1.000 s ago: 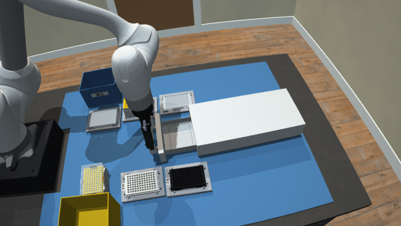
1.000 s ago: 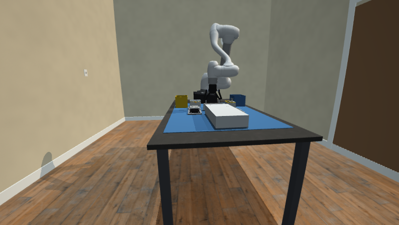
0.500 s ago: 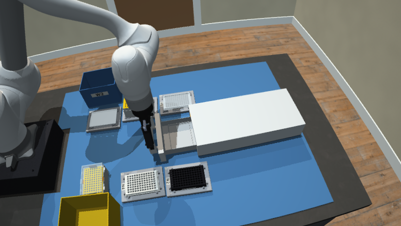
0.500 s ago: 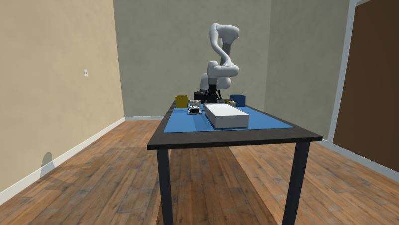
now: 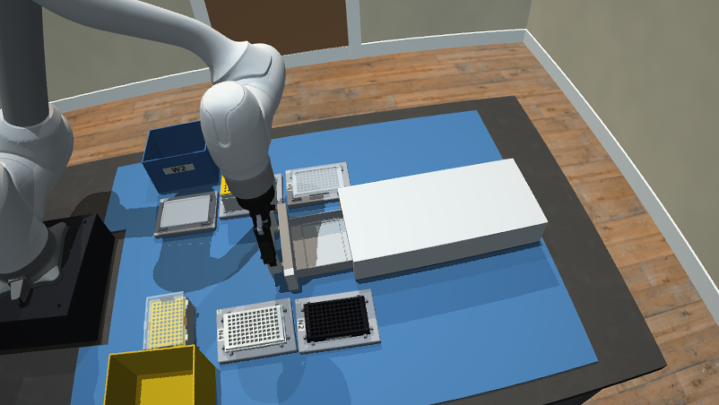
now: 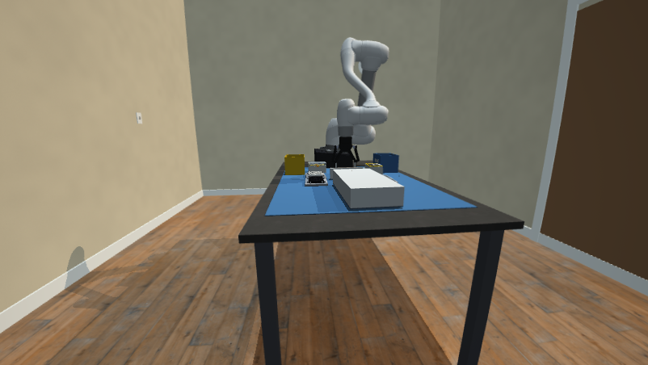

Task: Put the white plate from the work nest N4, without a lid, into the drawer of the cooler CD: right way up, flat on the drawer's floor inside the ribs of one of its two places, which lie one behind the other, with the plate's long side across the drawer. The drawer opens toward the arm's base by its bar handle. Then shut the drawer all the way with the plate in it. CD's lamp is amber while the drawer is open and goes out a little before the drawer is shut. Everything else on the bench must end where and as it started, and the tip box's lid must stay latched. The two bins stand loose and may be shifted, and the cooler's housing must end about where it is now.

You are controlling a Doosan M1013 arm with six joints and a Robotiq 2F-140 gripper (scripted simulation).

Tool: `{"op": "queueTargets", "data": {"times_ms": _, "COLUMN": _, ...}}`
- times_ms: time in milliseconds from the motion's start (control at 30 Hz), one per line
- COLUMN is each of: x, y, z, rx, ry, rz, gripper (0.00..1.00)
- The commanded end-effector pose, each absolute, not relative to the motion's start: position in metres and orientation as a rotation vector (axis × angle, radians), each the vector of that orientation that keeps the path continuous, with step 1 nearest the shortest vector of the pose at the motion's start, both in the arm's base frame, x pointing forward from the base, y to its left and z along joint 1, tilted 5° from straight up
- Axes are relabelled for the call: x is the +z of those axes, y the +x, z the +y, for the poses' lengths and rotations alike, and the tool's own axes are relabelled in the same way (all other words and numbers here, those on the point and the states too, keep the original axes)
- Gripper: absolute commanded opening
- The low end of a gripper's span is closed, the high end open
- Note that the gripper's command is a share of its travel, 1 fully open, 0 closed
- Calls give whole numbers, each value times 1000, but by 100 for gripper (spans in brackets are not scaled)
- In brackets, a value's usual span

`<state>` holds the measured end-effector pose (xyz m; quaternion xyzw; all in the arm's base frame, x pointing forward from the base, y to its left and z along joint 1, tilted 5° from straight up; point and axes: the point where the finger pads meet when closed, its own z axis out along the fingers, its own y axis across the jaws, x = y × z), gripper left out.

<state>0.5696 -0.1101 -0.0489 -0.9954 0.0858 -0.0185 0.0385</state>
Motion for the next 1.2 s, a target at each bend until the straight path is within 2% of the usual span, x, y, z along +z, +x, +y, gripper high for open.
{"op": "queueTargets", "data": {"times_ms": 0, "x": -52, "y": 567, "z": -109, "rx": -55, "ry": -3055, "rz": 252, "gripper": 59}}
{"op": "queueTargets", "data": {"times_ms": 367, "x": -52, "y": 567, "z": -109, "rx": -55, "ry": -3055, "rz": 252, "gripper": 55}}
{"op": "queueTargets", "data": {"times_ms": 400, "x": -52, "y": 567, "z": -109, "rx": -55, "ry": -3055, "rz": 252, "gripper": 0}}
{"op": "queueTargets", "data": {"times_ms": 1167, "x": -52, "y": 567, "z": -109, "rx": -55, "ry": -3055, "rz": 252, "gripper": 0}}
